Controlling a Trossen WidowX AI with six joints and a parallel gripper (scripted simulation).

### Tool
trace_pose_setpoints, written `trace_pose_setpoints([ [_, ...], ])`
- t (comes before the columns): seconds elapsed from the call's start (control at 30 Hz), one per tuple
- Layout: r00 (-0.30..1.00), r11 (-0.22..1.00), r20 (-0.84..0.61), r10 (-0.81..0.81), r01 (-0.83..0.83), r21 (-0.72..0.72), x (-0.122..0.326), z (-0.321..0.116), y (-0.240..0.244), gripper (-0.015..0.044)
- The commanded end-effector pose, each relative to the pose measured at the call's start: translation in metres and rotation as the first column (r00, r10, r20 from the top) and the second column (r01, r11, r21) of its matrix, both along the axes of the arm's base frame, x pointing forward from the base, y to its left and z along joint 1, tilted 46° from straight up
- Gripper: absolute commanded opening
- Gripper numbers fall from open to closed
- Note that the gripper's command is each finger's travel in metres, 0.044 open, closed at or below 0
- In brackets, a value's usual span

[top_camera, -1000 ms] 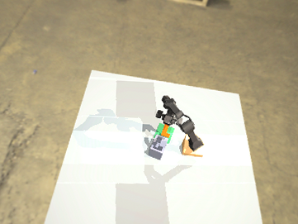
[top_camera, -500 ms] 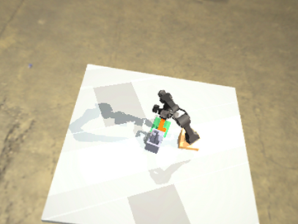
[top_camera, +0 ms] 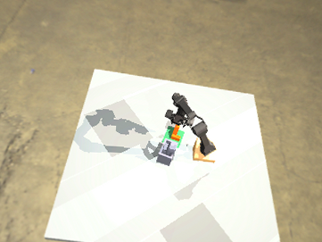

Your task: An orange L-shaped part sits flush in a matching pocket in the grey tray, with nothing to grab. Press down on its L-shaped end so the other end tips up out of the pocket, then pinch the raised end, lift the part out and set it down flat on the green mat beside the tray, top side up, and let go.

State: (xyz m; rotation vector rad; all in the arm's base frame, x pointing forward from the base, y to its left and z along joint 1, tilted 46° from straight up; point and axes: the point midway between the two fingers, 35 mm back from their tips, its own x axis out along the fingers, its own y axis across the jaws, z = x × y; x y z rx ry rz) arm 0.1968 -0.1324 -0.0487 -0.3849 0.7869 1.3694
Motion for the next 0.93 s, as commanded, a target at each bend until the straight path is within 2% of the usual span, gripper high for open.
trace_pose_setpoints([
  [0.0, 1.0, 1.0, 0.014, -0.005, 0.005, -0.019, -0.0006, 0.0312, -0.0322, 0.04],
  [0.9, 1.0, 1.0, 0.017, -0.014, 0.015, -0.021, -0.0004, 0.0339, -0.0357, 0.04],
])
